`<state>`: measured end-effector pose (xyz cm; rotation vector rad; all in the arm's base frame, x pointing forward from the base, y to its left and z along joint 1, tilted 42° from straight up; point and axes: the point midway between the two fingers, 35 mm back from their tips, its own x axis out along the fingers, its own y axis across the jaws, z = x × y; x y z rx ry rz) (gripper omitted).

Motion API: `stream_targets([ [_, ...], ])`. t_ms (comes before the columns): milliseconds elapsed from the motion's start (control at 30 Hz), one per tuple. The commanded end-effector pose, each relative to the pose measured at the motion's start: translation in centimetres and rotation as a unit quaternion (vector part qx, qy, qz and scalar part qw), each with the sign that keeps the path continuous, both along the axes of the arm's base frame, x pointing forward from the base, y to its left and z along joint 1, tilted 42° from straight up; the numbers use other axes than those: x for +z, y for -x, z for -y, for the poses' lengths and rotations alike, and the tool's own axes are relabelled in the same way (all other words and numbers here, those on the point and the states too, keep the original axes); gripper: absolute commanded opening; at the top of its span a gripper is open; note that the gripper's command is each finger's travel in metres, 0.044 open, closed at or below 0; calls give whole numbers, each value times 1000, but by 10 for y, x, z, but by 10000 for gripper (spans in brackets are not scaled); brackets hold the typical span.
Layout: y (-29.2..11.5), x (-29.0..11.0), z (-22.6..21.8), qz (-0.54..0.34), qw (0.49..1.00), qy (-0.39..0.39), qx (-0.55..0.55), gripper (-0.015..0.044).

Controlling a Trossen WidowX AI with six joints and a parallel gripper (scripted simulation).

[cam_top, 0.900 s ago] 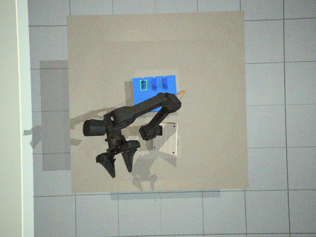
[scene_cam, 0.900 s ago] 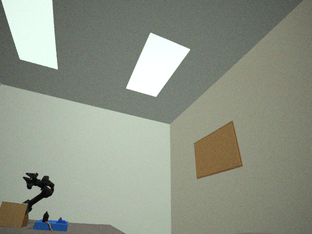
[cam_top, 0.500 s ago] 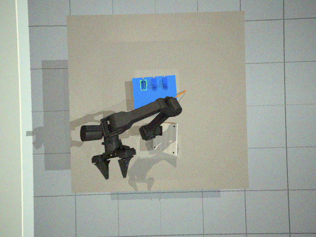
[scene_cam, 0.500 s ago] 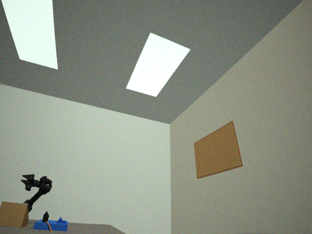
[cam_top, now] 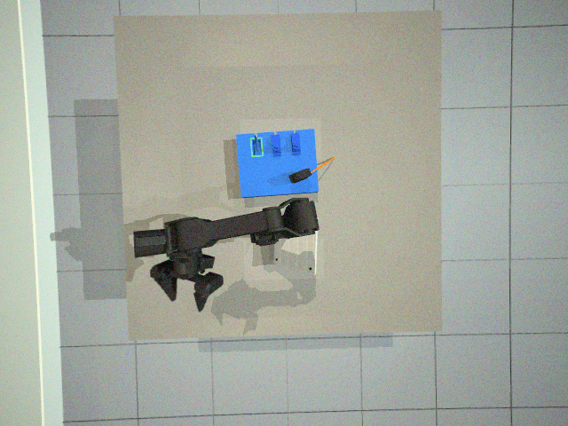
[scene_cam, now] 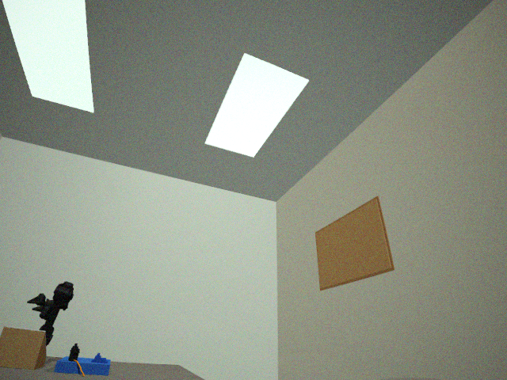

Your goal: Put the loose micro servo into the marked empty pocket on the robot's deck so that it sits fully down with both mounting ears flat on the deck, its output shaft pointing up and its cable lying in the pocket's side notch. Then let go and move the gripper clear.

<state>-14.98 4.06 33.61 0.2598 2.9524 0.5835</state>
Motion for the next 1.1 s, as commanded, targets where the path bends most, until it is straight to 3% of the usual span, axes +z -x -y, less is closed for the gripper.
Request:
stream_targets([
  [0,-6,-6,-37,21,997,0,-72,440],
  [467,-60,-30,-129,108,959,0,-262,440],
  [733,-122,-55,-171,179,913,19,-365,440],
  [1067,-204,-87,-189,252,852,61,-455,440],
])
